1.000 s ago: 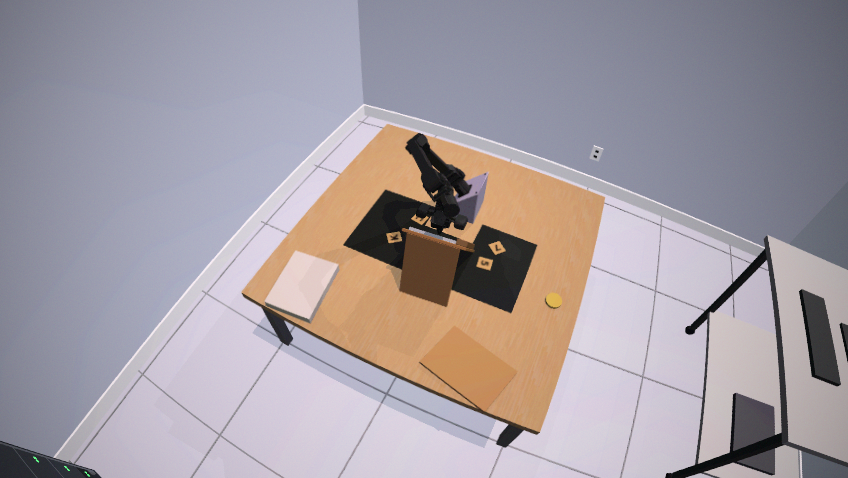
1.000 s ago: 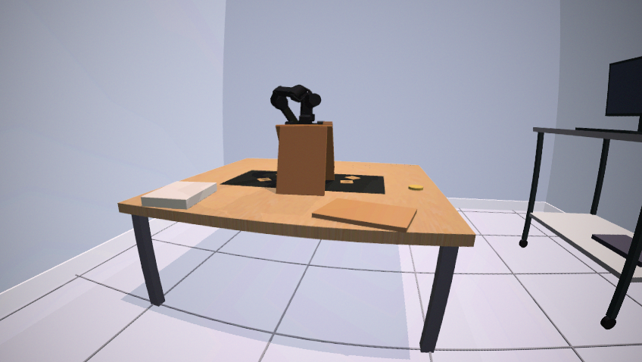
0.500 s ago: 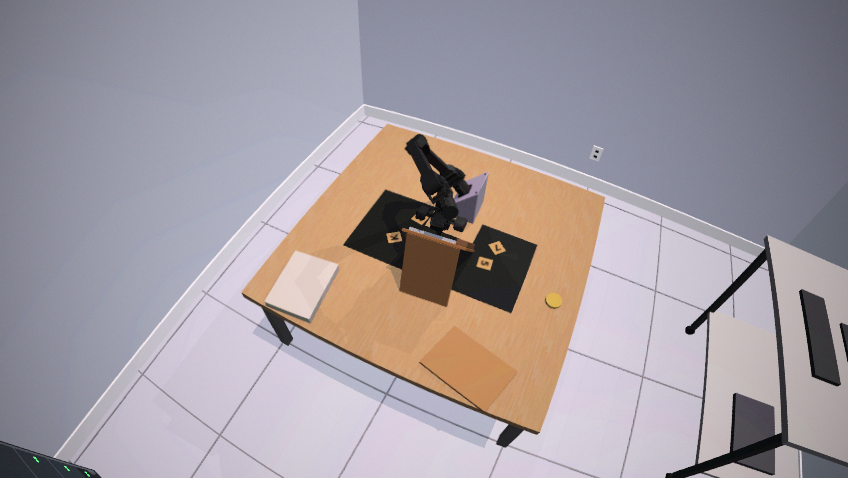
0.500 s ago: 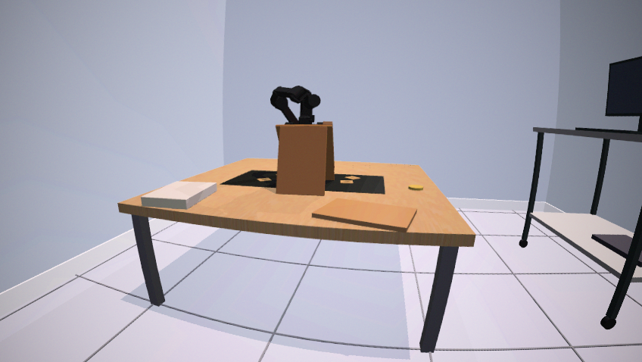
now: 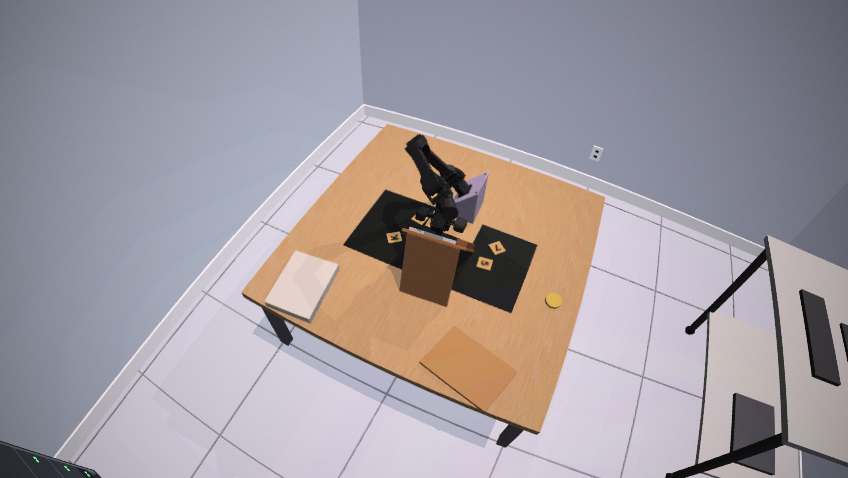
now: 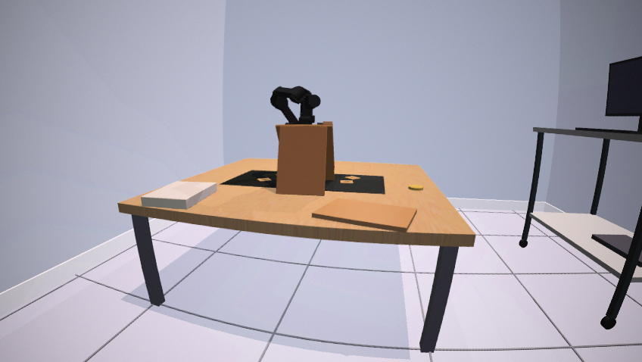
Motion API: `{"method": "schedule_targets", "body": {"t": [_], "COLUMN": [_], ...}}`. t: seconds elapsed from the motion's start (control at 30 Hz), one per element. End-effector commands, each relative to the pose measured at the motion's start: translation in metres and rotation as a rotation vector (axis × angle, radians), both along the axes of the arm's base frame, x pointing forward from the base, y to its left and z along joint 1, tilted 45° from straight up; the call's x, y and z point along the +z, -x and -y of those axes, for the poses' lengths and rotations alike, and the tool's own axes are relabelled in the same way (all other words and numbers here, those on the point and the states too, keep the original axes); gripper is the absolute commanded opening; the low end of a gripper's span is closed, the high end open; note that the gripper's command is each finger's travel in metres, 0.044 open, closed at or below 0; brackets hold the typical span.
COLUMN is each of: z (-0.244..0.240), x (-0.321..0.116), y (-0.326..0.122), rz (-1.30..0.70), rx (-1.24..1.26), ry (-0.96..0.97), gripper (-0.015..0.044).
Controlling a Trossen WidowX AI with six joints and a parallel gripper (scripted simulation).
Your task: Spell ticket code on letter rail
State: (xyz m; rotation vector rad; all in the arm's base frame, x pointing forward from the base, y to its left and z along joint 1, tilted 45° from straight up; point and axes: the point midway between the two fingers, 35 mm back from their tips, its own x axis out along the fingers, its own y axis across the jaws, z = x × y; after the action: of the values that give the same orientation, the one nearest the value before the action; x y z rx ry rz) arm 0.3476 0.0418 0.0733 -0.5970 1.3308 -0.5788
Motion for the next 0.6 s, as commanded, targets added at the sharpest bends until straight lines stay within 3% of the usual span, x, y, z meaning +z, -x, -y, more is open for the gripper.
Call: {"method": "schedule_targets", "body": {"t": [0.0,0.57], "z": [-0.0015,-0.0054], "x": [-0.001,-0.0051], "y": [0.0004,-0.0001], "rz": [0.002,0.002], "rx": [0.0,0.0], "ry": [0.002,0.002], "gripper": [0.0,0.0]}}
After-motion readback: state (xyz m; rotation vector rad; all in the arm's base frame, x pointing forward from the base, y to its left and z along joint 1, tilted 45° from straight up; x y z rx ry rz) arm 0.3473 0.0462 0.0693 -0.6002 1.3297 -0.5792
